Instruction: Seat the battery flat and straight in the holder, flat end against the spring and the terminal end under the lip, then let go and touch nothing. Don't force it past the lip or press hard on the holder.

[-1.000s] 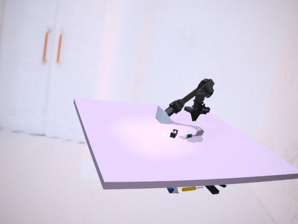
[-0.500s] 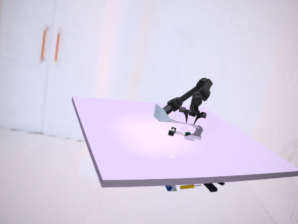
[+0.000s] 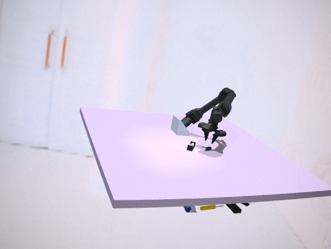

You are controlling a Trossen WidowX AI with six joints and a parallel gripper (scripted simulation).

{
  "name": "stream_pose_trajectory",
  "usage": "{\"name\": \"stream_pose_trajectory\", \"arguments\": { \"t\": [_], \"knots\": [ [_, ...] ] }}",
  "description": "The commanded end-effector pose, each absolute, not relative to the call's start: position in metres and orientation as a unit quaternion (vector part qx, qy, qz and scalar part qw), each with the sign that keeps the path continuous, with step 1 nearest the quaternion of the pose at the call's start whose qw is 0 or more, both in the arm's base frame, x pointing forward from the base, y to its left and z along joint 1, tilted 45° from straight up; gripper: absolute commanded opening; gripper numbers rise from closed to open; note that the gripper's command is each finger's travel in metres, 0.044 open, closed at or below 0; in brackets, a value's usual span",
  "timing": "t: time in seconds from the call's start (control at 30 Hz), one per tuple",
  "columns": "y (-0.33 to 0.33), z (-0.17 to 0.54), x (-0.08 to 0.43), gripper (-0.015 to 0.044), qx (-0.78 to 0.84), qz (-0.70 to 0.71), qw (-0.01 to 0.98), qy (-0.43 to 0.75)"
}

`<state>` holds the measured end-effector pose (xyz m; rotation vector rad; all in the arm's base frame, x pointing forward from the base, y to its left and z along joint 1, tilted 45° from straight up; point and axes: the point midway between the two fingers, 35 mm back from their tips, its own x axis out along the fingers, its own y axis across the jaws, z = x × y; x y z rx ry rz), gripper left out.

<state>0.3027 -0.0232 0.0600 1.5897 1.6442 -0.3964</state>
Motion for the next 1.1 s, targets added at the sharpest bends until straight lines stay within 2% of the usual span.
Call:
{"name": "stream_pose_trajectory", "arguments": {
  "t": [0.0,1.03,1.07],
  "knots": [
    [-0.021,0.057,0.303,0.0236,0.631,-0.159,0.392,0.65],
    [0.013,0.023,0.308,0.0236,0.631,-0.158,0.392,0.65],
    [0.013,0.023,0.308,0.021,0.631,-0.158,0.392,0.65]
  ]
}}
